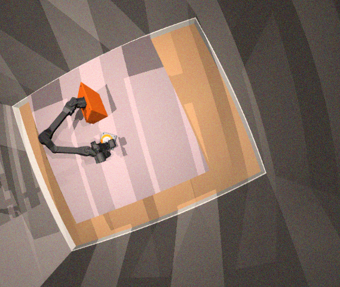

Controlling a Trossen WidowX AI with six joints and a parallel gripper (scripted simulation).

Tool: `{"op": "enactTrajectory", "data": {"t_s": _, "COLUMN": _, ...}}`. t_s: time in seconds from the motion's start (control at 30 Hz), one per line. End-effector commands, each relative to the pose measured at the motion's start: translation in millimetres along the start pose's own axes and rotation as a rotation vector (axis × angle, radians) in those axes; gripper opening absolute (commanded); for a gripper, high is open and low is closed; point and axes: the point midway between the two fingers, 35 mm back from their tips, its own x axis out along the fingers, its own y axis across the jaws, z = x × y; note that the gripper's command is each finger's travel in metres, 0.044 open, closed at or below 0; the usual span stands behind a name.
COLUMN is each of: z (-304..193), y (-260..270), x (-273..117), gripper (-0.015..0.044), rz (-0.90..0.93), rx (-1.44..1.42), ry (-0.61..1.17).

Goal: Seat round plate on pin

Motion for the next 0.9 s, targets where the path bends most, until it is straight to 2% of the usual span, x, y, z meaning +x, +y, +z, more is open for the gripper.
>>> {"op": "enactTrajectory", "data": {"t_s": 0.0, "z": -1.6, "y": -8.8, "x": 0.0, "gripper": 0.0000, "rz": -0.006, "rx": 0.005, "ry": 0.001}}
{"op": "enactTrajectory", "data": {"t_s": 0.53, "z": -5.3, "y": -19.4, "x": 1.0, "gripper": 0.0000, "rz": -0.006, "rx": 0.005, "ry": 0.002}}
{"op": "enactTrajectory", "data": {"t_s": 0.87, "z": -10.0, "y": -12.2, "x": -42.6, "gripper": 0.0000, "rz": -0.004, "rx": 0.005, "ry": 0.001}}
